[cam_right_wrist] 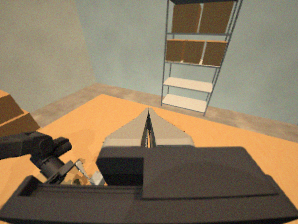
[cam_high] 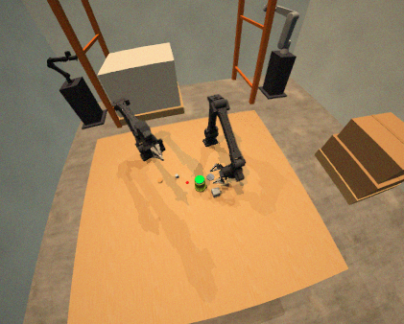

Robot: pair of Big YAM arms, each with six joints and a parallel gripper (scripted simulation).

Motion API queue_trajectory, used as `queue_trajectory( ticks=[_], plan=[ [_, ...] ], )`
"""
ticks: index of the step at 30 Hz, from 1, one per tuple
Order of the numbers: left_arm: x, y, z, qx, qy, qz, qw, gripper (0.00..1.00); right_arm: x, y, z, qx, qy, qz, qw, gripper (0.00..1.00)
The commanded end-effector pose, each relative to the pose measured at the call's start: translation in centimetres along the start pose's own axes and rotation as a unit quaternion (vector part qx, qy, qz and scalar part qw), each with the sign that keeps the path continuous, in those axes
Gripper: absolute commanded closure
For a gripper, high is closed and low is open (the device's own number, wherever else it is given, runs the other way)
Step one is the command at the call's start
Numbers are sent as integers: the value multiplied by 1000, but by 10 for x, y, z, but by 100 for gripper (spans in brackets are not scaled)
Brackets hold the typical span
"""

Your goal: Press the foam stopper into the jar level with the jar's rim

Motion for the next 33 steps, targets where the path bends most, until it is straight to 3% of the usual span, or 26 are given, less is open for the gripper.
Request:
queue_trajectory(
  ticks=[1,33],
  plan=[
    [-3,-1,11,-7,-3,6,1000,2,1,-1,-18,-5,-20,2,1000,100],
    [-50,-1,10,-6,-1,6,1000,2,1,-1,-18,-5,-20,2,1000,100]
  ],
)
Point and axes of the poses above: on each arm, the point where the finger pads meet when closed, its own x axis back along the fingers, its own y axis across the jaws, z = x × y, the point moved 5 cm from there along x, back along the fingers, and after that the axes turned 3 degrees about -x, right-handed, at the moved point
